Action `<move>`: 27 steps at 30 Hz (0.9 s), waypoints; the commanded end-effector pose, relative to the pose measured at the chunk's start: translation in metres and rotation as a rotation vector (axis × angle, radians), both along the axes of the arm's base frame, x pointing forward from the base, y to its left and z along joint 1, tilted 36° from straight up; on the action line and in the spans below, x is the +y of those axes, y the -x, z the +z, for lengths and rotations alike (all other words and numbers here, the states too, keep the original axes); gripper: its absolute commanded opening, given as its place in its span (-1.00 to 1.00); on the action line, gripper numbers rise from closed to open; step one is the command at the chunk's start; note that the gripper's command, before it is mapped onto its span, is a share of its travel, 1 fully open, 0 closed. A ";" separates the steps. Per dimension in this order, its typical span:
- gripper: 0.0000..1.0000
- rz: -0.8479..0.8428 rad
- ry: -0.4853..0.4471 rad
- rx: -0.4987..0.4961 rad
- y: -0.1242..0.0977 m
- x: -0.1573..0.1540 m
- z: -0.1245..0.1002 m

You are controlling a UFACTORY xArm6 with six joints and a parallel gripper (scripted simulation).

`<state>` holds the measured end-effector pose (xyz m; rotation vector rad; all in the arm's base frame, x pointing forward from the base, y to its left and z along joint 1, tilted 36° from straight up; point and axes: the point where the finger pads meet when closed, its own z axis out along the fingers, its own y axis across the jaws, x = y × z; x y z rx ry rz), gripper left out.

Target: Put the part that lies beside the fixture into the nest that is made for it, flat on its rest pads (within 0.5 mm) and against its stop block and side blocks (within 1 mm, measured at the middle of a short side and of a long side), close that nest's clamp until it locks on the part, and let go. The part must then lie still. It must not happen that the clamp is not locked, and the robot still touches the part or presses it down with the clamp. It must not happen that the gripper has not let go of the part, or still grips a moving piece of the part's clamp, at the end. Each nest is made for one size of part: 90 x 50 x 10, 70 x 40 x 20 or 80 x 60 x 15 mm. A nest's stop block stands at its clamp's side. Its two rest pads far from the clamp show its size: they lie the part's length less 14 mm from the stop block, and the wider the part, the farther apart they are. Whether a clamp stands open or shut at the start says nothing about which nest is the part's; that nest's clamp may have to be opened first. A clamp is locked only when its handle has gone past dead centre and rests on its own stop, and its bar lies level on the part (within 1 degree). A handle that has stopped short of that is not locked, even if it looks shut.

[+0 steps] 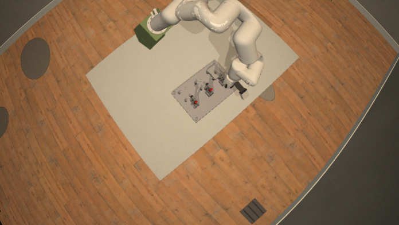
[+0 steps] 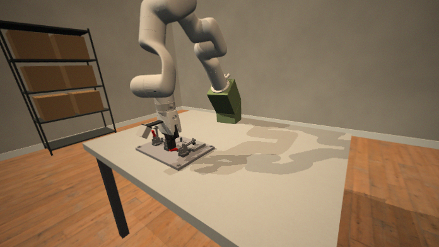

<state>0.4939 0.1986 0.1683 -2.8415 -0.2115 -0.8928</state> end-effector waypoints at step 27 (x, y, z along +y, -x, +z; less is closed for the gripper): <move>-1.00 0.000 -0.001 -0.002 -0.003 0.001 -0.002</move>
